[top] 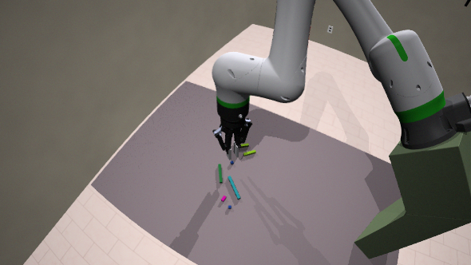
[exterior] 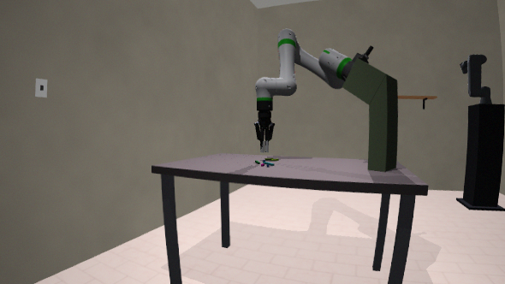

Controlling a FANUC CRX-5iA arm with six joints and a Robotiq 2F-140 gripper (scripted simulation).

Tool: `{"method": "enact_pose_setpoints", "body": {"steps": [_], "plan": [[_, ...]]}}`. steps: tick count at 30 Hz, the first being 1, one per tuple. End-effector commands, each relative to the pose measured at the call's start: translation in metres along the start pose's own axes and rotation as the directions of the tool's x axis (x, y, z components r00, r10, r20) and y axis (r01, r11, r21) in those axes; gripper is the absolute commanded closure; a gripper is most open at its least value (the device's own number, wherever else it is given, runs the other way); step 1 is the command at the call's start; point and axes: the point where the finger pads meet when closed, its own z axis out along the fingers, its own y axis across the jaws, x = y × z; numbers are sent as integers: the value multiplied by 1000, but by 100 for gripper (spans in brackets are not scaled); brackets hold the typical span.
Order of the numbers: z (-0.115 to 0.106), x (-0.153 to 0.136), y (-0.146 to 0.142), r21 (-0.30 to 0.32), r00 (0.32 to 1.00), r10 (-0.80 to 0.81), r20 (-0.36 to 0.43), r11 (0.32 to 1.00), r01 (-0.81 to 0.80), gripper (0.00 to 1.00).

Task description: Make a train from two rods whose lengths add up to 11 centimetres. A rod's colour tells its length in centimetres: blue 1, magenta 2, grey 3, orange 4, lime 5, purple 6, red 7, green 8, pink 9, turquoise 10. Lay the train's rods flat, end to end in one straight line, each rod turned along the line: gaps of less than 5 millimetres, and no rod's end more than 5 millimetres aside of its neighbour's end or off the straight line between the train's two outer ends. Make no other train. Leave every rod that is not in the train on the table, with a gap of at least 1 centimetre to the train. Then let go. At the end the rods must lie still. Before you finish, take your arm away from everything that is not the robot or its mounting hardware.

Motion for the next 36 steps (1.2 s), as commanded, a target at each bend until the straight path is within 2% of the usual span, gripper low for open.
{"method": "enact_pose_setpoints", "body": {"steps": [1,23,36], "plan": [[3,0,0,-1,1000,0,0,1000,0,85],[31,-1,1,-1,1000,0,0,1000,0,85],[38,-1,1,-1,1000,0,0,1000,0,85]]}}
